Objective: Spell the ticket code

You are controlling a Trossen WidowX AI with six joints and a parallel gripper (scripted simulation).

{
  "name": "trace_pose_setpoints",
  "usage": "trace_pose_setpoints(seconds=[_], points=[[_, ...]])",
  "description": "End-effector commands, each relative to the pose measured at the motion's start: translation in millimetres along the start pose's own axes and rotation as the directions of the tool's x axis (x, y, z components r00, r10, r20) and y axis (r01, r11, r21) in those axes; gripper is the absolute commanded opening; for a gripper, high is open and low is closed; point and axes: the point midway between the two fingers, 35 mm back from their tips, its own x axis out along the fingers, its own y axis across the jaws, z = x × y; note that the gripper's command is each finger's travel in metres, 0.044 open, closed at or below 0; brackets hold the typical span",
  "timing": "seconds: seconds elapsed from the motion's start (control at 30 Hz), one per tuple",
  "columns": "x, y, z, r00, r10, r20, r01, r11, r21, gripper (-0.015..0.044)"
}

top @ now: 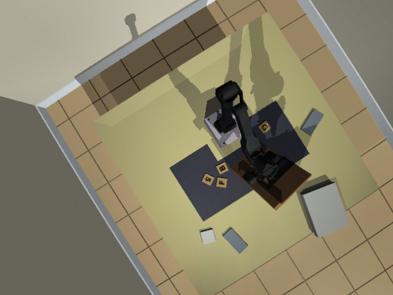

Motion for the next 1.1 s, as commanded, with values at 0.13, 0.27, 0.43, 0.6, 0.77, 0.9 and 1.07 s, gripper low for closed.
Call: trace_pose_setpoints(seconds=[0.13, 0.27, 0.43, 0.6, 0.77, 0.9, 1.07], points=[[-2.6, 0.9, 3.5, 1.0, -0.001, 0.007, 0.001, 1.0, -0.002, 0.0295], [-3.2, 1.1, 4.4, 1.0, -0.001, 0.007, 0.001, 1.0, -0.002, 0.0295], [-3.9, 1.3, 5.4, 1.0, -0.001, 0.007, 0.001, 1.0, -0.002, 0.0295], [-4.7, 1.3, 6.5, 1.0, -0.001, 0.007, 0.001, 1.0, -0.002, 0.0295], [-3.1, 1.6, 4.2, 1.0, 0.003, 0.001, -0.003, 1.0, -0.003, 0.019], [-3.1, 1.6, 4.2, 1.0, 0.003, 0.001, -0.003, 1.0, -0.003, 0.0085], [-3.1, 1.6, 4.2, 1.0, 0.003, 0.001, -0.003, 1.0, -0.003, 0.0]])
